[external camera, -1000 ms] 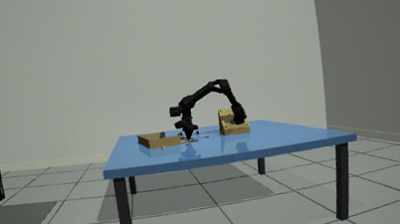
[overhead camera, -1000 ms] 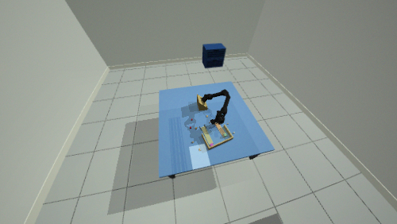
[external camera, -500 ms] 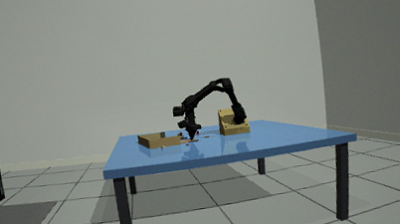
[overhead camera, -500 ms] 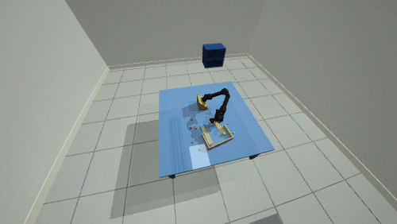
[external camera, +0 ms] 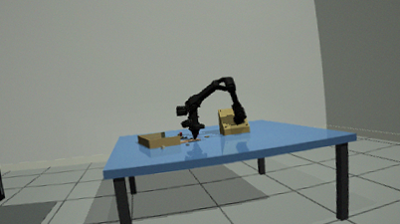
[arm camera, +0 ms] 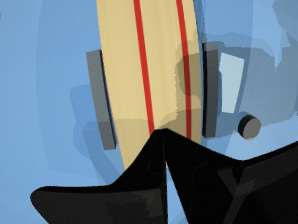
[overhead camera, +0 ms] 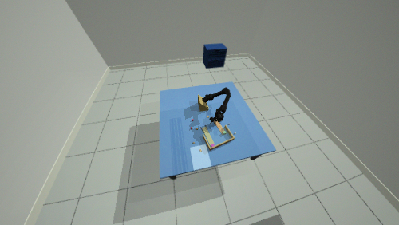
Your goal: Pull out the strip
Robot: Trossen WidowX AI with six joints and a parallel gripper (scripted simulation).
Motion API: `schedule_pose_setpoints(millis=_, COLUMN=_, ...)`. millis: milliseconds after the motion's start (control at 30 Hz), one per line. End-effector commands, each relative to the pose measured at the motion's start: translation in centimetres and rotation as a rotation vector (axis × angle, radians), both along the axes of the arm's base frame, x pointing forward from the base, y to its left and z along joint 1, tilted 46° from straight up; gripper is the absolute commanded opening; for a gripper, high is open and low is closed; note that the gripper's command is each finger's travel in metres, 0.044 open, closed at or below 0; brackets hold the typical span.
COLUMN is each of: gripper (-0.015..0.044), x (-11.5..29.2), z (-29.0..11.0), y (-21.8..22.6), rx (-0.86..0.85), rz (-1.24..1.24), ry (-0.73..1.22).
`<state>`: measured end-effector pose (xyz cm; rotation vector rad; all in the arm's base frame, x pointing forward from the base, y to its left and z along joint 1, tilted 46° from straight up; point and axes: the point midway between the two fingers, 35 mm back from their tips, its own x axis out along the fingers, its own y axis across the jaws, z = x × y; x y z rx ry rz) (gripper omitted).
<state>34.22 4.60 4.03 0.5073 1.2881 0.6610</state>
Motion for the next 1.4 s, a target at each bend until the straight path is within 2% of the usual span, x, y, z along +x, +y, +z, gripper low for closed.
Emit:
schedule_pose_setpoints(millis=0, gripper=0.0, x=-1.1, z=-0.5, y=0.4, rx=0.005, rz=0.01, ry=0.017)
schedule_pose_setpoints(millis=1367, gripper=0.0, x=-7.2, z=-1.7, y=0.3, rx=0.005, rz=0.01, ry=0.021)
